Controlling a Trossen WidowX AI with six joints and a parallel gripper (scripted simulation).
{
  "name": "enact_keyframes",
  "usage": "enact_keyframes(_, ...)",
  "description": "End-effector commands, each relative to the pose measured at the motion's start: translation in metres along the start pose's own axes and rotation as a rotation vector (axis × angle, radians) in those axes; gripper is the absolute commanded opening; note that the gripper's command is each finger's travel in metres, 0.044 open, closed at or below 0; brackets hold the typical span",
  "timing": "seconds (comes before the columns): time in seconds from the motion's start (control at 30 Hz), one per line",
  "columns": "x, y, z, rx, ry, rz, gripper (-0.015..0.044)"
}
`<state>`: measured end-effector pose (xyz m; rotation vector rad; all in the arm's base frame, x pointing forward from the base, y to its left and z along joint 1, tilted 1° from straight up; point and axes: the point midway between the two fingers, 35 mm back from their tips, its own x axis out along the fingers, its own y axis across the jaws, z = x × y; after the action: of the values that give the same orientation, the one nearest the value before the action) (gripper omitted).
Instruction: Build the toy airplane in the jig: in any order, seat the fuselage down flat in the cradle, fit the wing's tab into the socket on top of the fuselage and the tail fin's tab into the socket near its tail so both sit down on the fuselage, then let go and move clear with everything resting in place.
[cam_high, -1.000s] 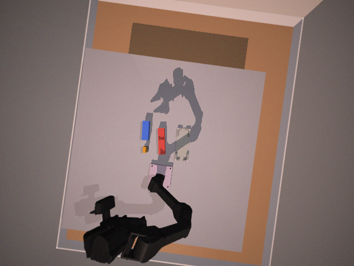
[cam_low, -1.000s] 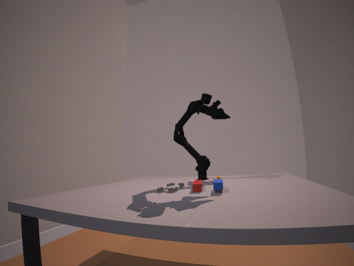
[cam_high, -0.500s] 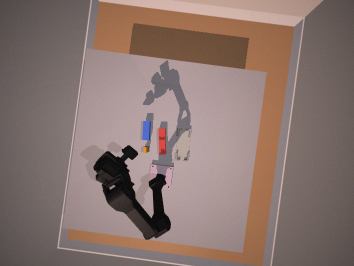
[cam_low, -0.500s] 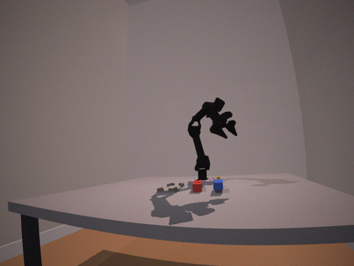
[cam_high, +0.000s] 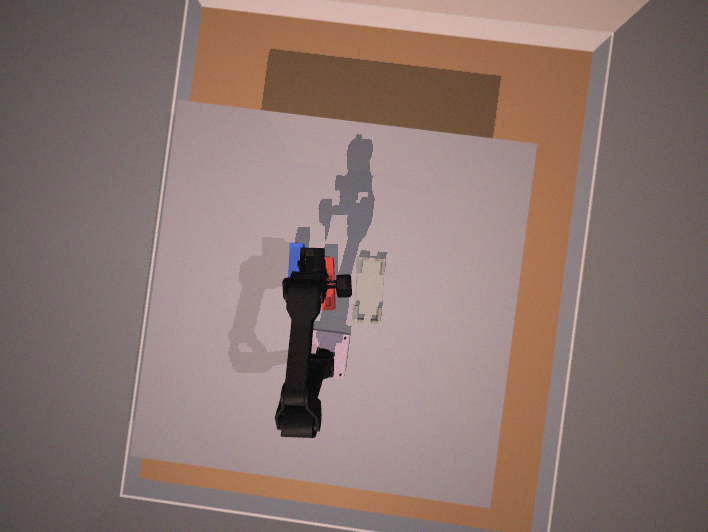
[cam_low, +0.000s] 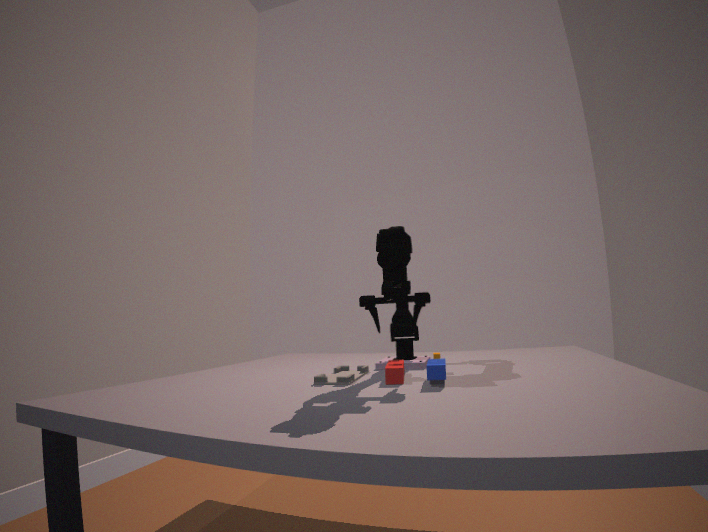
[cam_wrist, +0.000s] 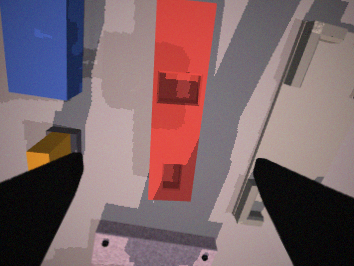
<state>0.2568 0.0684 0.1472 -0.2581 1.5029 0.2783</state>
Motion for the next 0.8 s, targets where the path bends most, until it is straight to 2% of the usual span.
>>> enact_keyframes(0.0, 0.002, -0.006, -0.002, 0.021, 0.016, -0.012, 0.044)
enact_keyframes(0.07, 0.011, -0.007, -0.002, 0.021, 0.016, -0.012, 0.044)
enact_keyframes(0.2, 0.053, -0.007, -0.003, 0.021, 0.016, -0.012, 0.044)
enact_keyframes(0.77, 0.081, -0.007, -0.003, 0.021, 0.016, -0.012, 0.044)
